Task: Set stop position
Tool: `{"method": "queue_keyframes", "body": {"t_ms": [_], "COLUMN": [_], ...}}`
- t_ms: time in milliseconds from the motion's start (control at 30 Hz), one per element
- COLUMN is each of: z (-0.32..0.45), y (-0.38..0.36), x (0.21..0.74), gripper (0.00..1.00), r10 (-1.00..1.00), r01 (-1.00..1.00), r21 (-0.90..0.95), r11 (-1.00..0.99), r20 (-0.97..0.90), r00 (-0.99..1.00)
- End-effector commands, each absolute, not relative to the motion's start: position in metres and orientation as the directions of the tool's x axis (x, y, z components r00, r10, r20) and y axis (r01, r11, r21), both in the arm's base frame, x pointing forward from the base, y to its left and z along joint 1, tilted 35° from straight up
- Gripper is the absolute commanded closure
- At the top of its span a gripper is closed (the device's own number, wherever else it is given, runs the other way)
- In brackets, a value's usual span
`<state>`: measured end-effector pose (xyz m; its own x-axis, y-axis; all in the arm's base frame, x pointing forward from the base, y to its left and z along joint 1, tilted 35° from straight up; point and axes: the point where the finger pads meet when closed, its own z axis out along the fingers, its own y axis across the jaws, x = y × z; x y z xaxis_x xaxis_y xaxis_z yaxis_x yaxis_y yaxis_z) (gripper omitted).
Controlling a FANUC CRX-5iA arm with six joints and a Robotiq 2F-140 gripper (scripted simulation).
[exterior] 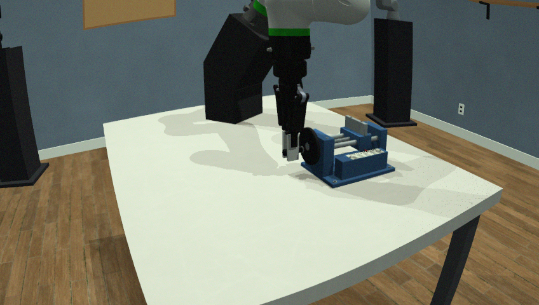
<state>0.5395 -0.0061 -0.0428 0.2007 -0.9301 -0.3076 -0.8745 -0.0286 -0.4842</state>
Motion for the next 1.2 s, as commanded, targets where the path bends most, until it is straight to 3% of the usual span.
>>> {"method": "queue_keyframes", "body": {"t_ms": [0,1167], "z": [-0.045,-0.005], "y": [-0.005,-0.009], "x": [0.543,0.584], "gripper": [0.96,0.96], "r10": [-0.93,-0.93], "r01": [-0.874,-0.874], "r21": [-0.485,-0.485], "r11": [-0.028,-0.028], "r20": [-0.307,-0.307], "r00": [0.201,0.201]}}
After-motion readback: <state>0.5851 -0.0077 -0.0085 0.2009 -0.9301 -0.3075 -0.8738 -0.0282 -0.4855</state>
